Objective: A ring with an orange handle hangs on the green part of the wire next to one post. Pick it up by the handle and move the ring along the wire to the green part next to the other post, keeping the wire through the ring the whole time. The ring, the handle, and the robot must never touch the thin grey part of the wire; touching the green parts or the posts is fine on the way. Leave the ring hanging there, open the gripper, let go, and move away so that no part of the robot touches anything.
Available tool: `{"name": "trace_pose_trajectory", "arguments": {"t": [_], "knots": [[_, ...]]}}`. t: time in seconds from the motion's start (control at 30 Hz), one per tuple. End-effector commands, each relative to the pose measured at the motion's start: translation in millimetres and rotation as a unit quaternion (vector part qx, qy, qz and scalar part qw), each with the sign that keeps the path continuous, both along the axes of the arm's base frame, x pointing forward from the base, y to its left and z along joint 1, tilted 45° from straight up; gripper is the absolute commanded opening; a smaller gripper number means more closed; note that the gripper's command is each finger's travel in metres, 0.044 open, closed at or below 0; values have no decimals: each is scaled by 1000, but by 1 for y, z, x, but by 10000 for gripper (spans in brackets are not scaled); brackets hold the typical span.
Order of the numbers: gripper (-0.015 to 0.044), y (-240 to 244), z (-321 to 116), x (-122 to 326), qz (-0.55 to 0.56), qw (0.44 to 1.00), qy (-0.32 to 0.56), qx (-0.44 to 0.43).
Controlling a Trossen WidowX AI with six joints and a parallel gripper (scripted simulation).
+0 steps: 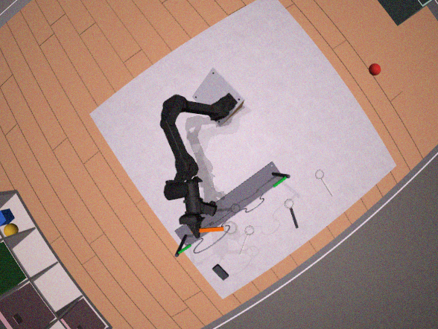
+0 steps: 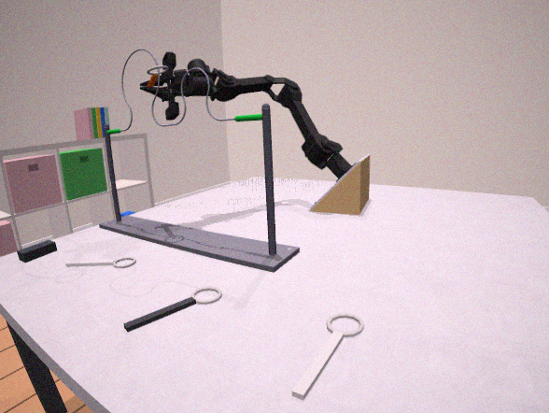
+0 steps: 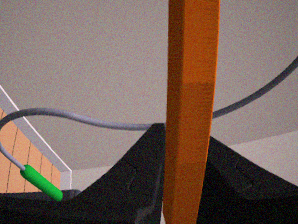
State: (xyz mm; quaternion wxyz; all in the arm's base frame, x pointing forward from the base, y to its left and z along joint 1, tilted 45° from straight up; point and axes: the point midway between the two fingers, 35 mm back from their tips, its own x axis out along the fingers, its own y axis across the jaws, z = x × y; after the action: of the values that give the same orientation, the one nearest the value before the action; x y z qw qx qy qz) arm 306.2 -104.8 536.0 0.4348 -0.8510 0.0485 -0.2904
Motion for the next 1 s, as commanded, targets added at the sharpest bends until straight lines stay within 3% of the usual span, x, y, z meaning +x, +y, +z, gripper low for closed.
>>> {"name": "trace_pose_trajectory", "arguments": {"t": [0.0, 0.97], "knots": [[-150, 3, 3, -6, -11, 999, -8, -29], [-150, 10, 10, -7, -29, 978, -5, -208]]}}
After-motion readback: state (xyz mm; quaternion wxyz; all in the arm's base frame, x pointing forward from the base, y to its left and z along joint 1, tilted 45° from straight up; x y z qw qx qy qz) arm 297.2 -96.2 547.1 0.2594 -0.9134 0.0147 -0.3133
